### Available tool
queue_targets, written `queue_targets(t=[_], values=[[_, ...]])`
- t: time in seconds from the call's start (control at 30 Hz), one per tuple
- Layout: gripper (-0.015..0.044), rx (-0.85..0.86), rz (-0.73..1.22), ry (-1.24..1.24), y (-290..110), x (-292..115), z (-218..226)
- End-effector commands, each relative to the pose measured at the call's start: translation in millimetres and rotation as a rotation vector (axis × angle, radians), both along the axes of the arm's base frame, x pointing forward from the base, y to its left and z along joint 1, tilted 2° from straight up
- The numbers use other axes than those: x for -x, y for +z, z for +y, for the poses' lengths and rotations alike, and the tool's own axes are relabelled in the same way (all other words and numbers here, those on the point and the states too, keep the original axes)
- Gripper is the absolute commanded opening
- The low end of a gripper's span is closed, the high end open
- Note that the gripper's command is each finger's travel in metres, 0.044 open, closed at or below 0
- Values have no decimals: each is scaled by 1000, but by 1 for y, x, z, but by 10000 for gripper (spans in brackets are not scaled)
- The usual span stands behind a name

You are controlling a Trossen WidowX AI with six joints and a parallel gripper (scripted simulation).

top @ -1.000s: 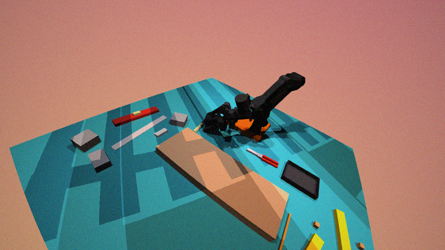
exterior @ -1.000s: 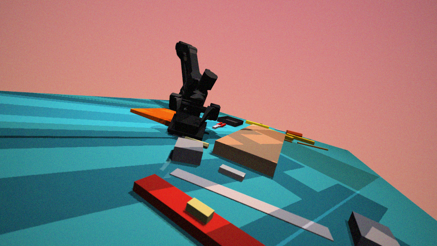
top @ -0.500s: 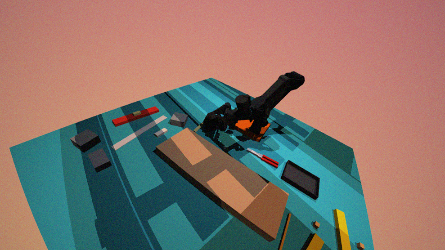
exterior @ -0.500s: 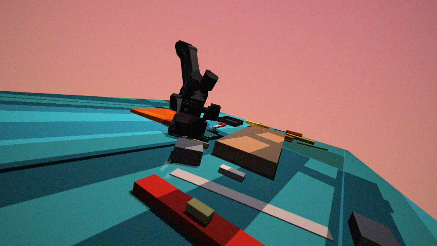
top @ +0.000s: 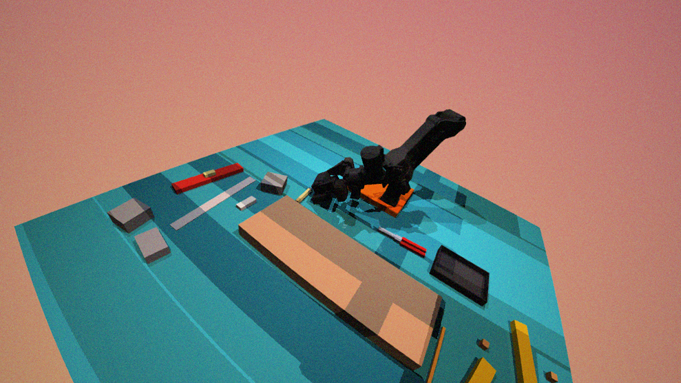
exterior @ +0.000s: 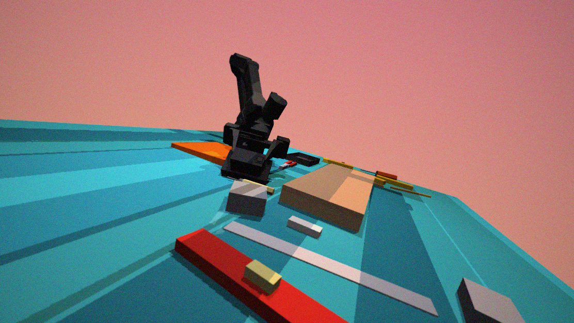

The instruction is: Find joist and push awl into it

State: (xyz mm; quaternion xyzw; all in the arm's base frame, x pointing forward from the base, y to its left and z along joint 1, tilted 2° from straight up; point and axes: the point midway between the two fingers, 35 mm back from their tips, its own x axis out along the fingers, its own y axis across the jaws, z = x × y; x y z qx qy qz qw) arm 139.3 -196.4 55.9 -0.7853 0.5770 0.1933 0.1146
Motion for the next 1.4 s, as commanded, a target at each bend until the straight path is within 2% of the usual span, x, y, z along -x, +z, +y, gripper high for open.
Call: queue_targets(t=[0.0, 1.37], values=[[378, -7, 6, 9, -3, 0, 3], [378, -8, 6, 9, -3, -1, 7]])
